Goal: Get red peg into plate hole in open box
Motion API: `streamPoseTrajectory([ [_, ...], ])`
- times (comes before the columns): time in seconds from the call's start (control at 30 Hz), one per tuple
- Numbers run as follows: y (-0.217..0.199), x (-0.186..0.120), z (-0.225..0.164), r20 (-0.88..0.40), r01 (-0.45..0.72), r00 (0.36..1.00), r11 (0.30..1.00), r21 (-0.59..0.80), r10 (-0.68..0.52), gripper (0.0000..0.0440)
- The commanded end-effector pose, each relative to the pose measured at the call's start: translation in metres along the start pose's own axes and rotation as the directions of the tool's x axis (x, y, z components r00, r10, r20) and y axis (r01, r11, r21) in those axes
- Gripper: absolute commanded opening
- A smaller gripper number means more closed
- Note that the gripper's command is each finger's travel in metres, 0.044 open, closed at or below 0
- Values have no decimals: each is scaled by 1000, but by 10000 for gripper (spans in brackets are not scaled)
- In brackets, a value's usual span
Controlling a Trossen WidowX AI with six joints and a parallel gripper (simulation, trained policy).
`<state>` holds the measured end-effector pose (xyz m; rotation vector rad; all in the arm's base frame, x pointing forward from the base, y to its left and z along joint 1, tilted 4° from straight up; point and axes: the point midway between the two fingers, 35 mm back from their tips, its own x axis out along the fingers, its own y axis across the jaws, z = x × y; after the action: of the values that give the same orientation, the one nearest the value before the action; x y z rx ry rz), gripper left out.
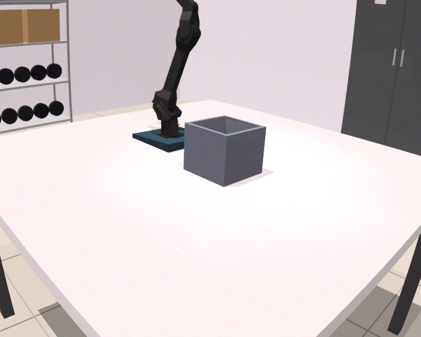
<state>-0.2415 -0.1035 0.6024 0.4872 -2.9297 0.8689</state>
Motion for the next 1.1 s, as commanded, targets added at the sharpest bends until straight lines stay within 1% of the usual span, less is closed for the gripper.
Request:
streamPoseTrajectory([
  [0.0, 0, 1, 2, 7, -5, 1000, 1000, -4, 5, 426],
  [0.03, 0, 2, 6, 19, -7, 1000, 1000, -5, 7, 440],
  [0.17, -12, 6, 23, 78, 21, 997, 999, 43, -24, 440],
  [0.33, -33, 4, 40, 132, 63, 987, 982, 179, -87, 439],
  [0.5, -54, -3, 53, 175, 89, 972, 939, 331, -154, 440],
  [0.77, -87, -22, 70, 235, 93, 935, 824, 559, -265, 440],
  [1.07, -119, -50, 87, 296, 28, 874, 647, 762, -386, 440],
])
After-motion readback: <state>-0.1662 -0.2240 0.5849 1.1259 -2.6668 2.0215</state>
